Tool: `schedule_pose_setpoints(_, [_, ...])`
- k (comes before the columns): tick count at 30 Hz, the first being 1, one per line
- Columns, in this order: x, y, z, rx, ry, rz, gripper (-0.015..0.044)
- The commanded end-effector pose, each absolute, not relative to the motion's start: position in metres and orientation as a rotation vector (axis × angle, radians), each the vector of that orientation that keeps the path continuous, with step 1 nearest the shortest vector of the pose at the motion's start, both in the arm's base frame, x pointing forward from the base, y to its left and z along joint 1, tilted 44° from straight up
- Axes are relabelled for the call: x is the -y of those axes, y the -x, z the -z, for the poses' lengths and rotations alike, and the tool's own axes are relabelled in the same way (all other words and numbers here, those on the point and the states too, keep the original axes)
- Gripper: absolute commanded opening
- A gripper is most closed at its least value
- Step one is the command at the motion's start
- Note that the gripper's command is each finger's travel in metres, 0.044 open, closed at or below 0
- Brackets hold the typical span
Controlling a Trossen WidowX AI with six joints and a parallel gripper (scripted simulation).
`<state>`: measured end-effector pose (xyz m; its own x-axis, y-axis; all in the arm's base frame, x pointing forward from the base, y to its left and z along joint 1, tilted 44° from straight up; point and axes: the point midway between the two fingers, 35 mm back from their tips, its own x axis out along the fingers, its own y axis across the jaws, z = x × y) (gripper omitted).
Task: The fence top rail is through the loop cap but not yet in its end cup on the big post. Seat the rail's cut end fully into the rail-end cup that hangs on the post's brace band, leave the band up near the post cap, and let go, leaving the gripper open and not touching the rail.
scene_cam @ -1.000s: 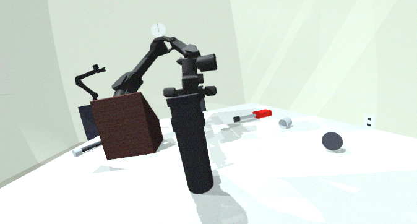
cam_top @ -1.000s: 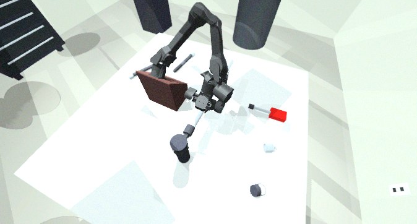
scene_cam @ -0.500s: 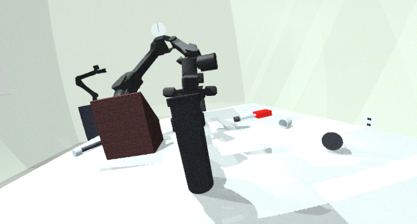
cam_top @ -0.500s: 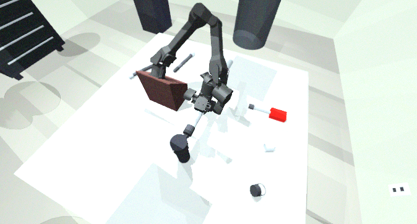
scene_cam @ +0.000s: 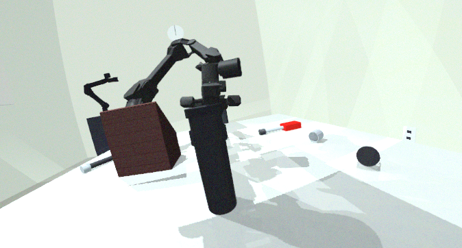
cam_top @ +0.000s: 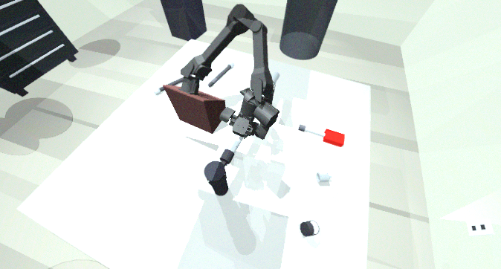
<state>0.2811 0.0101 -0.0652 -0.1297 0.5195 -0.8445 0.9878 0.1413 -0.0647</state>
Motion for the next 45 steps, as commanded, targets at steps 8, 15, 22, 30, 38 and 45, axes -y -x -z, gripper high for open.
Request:
schedule_pose_setpoints(8, [-0.010, -0.281, 0.065, -1.741, -1.457, 0.877, 0.0026])
schedule_pose_setpoints(15, [-0.010, -0.281, 0.065, -1.741, -1.457, 0.877, 0.0210])
schedule_pose_setpoints(22, [-0.011, -0.282, 0.049, -1.742, -1.457, 0.877, 0.0394])
schedule_pose_setpoints(30, [-0.013, -0.281, 0.012, -1.742, -1.457, 0.877, 0.0440])
schedule_pose_setpoints(38, [-0.001, -0.281, -0.006, -1.744, -1.452, 0.878, 0.0440])
schedule_pose_setpoints(45, [0.010, -0.281, -0.026, -1.745, -1.452, 0.877, 0.0440])
